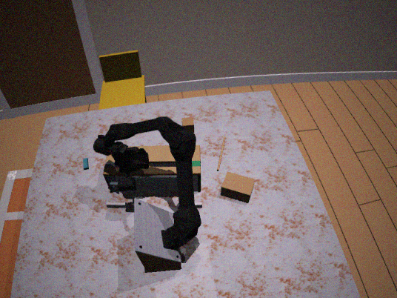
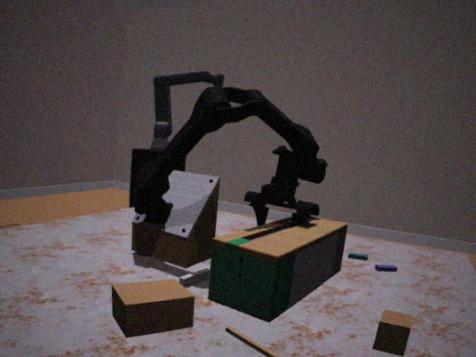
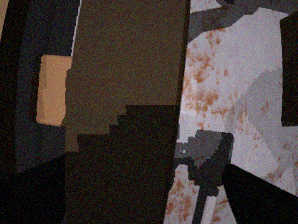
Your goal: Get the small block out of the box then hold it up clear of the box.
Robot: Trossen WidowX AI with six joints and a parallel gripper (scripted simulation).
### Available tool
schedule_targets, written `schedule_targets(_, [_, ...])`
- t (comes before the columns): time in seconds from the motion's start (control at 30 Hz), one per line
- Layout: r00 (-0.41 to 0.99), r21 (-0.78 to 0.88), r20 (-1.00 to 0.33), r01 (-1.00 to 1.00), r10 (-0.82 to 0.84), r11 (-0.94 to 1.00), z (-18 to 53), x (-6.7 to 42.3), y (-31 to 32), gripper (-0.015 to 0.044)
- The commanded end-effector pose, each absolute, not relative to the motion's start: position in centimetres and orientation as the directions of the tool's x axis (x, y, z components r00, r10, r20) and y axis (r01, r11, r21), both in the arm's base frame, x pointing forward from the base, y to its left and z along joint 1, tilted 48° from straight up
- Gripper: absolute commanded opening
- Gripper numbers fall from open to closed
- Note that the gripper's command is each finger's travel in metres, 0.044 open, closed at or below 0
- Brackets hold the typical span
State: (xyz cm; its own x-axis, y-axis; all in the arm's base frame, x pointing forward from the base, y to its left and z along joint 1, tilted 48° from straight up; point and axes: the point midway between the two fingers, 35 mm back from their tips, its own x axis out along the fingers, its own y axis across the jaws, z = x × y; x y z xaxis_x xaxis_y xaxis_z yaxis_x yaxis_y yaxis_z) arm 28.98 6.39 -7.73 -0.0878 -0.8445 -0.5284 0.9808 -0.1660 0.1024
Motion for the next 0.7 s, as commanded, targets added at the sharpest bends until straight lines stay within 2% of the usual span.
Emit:
schedule_targets(0.0, [-0.088, 0.102, -0.528, 0.981, -0.845, -0.166, -7.5, 28.9, 6.2, 0.04])
schedule_targets(0.67, [-0.089, 0.101, -0.526, 0.981, -0.846, -0.166, -5.2, 28.3, 4.0, 0.04])
